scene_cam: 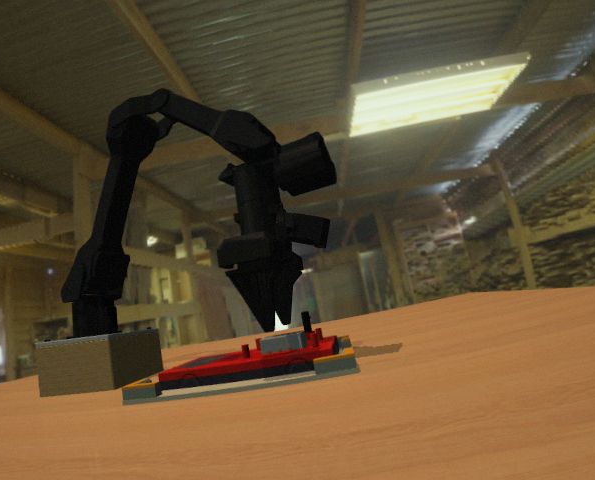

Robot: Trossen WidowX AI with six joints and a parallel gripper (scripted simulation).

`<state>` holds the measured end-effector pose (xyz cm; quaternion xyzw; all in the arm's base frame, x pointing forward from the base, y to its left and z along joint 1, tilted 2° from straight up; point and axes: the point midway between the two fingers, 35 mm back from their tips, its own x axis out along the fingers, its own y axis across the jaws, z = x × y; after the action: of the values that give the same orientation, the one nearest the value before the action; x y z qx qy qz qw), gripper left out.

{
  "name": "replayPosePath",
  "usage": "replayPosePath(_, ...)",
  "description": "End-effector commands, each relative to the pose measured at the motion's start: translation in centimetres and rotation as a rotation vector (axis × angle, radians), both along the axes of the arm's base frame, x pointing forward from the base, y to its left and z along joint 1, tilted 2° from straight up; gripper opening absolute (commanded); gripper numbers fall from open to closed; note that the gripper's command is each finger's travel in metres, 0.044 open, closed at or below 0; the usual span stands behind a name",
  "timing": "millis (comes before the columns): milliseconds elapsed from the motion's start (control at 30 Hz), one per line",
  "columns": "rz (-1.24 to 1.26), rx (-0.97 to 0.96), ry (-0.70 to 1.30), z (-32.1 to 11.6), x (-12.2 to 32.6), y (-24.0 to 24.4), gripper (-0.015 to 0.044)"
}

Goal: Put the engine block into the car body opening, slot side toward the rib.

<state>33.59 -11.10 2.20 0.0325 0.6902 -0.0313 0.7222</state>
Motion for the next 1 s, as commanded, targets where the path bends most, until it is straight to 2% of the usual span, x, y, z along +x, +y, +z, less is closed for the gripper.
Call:
replayPosePath(0, 0.006, 0.001, -0.01, 0.43, 0.2, -0.02, 0.044)
replayPosePath(33, 0.006, 0.001, -0.01, 0.43, 0.2, -0.02, 0.044)
replayPosePath(600, 0.006, 0.001, -0.01, 0.43, 0.2, -0.02, 0.0)
replayPosePath(967, 0.006, 0.001, -0.01, 0.43, 0.2, -0.02, 0.0)
